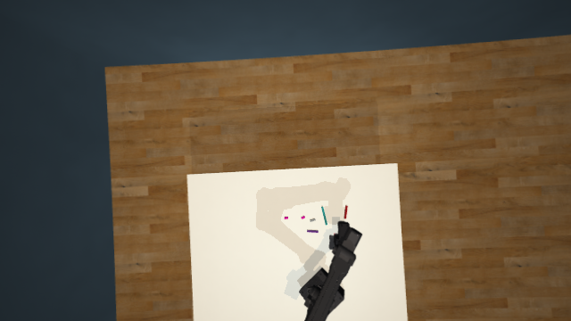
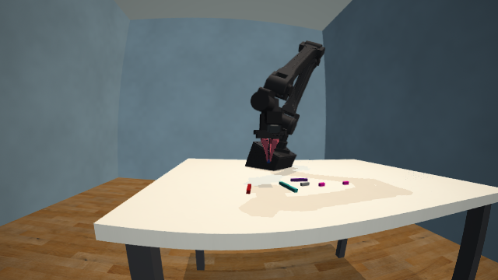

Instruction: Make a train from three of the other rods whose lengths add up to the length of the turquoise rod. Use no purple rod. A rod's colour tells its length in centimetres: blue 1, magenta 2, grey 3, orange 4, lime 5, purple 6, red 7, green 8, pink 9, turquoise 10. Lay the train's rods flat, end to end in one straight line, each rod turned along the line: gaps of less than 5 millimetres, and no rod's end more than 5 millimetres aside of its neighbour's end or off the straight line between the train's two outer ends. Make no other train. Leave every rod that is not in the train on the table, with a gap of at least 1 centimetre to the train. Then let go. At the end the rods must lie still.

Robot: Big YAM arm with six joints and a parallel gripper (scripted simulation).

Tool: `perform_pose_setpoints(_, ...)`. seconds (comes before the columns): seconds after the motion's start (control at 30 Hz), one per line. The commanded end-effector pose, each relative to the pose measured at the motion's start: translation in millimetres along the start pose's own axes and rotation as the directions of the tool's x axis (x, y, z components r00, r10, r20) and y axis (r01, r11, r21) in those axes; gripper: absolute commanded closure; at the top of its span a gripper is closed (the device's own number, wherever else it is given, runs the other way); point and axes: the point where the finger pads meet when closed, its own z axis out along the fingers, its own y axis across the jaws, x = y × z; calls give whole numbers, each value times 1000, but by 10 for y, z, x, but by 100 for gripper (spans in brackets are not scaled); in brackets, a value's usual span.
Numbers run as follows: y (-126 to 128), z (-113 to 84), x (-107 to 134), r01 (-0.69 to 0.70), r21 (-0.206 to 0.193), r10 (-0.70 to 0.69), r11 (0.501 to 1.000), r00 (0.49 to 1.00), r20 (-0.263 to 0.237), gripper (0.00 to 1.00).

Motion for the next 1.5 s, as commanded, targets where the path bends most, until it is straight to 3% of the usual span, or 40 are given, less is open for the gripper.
perform_pose_setpoints(0.0,10,206,3,-12,0,12,1000,1000,-4,96)
perform_pose_setpoints(0.13,12,378,9,-12,0,12,1000,1000,-4,96)
perform_pose_setpoints(0.5,16,576,16,-13,-1,13,1000,1000,-5,96)
perform_pose_setpoints(1.47,8,550,-6,-10,3,10,1000,1000,7,96)
